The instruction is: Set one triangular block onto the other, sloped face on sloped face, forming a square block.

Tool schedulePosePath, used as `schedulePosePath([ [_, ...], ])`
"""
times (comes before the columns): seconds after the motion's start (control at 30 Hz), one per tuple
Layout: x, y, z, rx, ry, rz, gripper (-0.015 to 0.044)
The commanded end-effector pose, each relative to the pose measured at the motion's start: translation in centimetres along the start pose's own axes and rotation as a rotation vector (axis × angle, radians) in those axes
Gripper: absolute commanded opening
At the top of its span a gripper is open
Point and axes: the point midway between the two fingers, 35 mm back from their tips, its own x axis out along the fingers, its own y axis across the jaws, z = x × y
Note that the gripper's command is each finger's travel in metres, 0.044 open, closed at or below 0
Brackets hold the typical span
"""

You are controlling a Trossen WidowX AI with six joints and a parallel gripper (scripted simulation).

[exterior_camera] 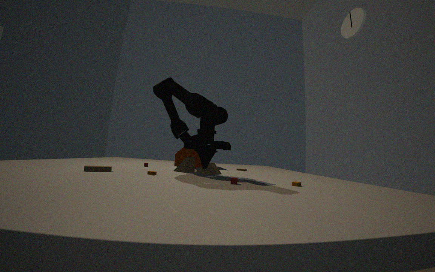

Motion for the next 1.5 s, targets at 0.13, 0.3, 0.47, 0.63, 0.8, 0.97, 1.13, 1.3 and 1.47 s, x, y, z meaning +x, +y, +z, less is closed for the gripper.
schedulePosePath([
  [0.13,0.3,-0.3,-2.2,-0.004,0.012,-0.009,0.0000],
  [0.3,0.3,-0.3,-3.4,-0.004,0.013,-0.008,0.0000],
  [0.47,0.3,-0.3,-4.6,-0.004,0.013,-0.008,0.0000],
  [0.63,-0.8,-0.1,-5.0,-0.003,0.012,-0.005,0.0000],
  [0.8,-8.0,0.3,-3.9,0.003,0.001,0.009,0.0000],
  [0.97,-7.7,0.7,-4.0,-0.021,-0.008,0.019,0.0052],
  [1.13,-7.9,2.2,-5.3,-0.458,0.063,-0.072,0.0184],
  [1.3,-8.1,3.2,-6.9,-0.954,0.185,-0.157,0.0315],
  [1.47,-8.3,3.5,-8.1,-1.290,0.296,-0.202,0.0440],
])
